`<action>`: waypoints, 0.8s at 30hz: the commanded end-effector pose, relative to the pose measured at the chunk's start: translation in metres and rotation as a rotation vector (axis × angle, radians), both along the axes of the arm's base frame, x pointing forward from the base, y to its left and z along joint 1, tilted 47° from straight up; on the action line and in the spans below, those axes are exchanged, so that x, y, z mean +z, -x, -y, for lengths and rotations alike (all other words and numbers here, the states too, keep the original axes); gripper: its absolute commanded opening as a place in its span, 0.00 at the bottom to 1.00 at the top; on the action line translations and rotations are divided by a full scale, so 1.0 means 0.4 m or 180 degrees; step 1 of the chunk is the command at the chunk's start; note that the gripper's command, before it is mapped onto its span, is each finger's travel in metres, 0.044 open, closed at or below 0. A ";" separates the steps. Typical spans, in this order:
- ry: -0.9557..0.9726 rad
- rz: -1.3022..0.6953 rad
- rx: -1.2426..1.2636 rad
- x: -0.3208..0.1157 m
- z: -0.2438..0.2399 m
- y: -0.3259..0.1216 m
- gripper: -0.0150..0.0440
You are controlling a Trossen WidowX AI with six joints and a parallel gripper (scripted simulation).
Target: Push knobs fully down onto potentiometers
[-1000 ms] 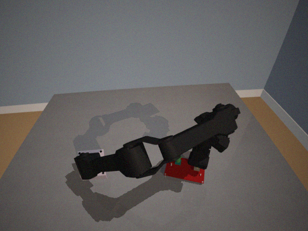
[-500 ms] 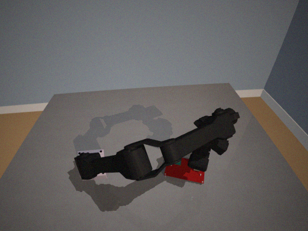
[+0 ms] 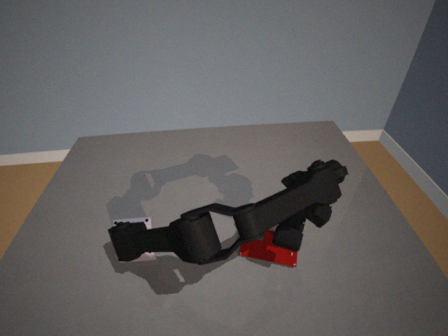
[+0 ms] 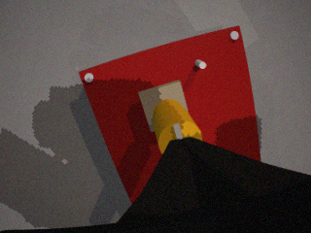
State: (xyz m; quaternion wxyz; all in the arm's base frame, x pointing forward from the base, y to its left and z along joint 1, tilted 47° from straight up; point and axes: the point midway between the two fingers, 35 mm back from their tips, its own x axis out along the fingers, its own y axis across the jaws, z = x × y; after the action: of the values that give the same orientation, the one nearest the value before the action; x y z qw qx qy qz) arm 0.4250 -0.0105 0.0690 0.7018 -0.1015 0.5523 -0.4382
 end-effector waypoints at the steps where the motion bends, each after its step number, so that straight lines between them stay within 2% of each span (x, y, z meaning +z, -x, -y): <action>1: 0.0016 -0.0001 0.0011 0.000 0.004 -0.001 0.25; 24: 0.0016 -0.0001 0.0011 -0.006 0.011 -0.001 0.25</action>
State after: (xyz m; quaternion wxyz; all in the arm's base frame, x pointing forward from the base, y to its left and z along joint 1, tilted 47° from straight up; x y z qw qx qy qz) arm 0.4250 -0.0142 0.0656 0.7019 -0.1016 0.5523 -0.4381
